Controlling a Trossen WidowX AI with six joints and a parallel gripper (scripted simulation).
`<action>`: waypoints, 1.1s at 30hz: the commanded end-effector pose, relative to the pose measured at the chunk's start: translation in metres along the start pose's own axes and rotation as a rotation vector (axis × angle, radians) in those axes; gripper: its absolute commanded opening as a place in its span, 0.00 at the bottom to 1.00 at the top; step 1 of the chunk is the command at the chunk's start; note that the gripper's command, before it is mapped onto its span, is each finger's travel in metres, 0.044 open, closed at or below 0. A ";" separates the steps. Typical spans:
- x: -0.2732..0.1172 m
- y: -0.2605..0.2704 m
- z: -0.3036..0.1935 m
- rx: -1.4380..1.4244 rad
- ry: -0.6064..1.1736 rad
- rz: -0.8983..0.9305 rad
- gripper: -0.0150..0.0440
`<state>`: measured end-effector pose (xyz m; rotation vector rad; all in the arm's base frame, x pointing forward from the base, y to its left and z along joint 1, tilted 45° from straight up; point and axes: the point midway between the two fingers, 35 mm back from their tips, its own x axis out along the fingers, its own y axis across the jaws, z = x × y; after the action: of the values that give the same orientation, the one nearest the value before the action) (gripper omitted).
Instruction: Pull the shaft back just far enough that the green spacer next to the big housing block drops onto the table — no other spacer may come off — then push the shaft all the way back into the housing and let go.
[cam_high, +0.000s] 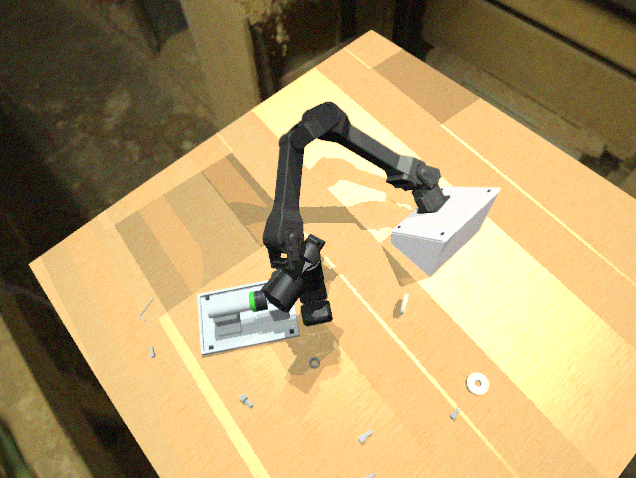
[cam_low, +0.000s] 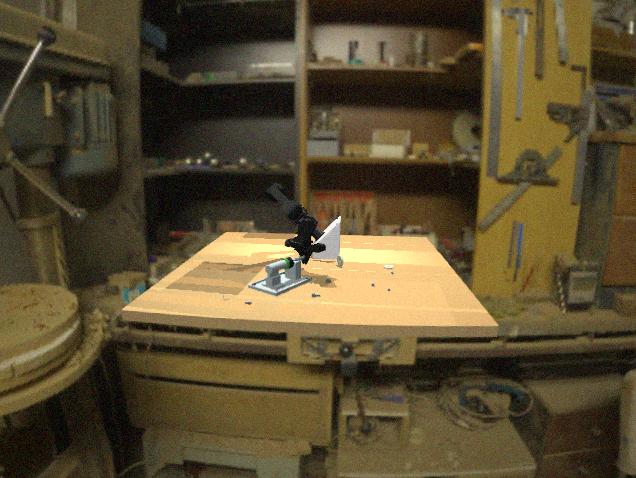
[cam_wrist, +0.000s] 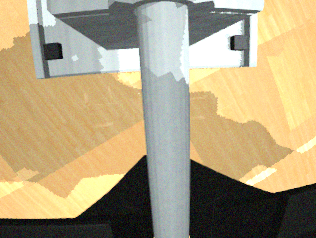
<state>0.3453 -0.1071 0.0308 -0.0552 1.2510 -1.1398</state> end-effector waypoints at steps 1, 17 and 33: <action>0.000 0.000 -0.001 0.002 0.002 0.000 0.25; 0.000 0.000 -0.003 0.002 0.002 0.000 0.25; 0.000 0.000 -0.004 0.002 0.002 0.000 0.25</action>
<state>0.3428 -0.1054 0.0295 -0.0554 1.2510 -1.1396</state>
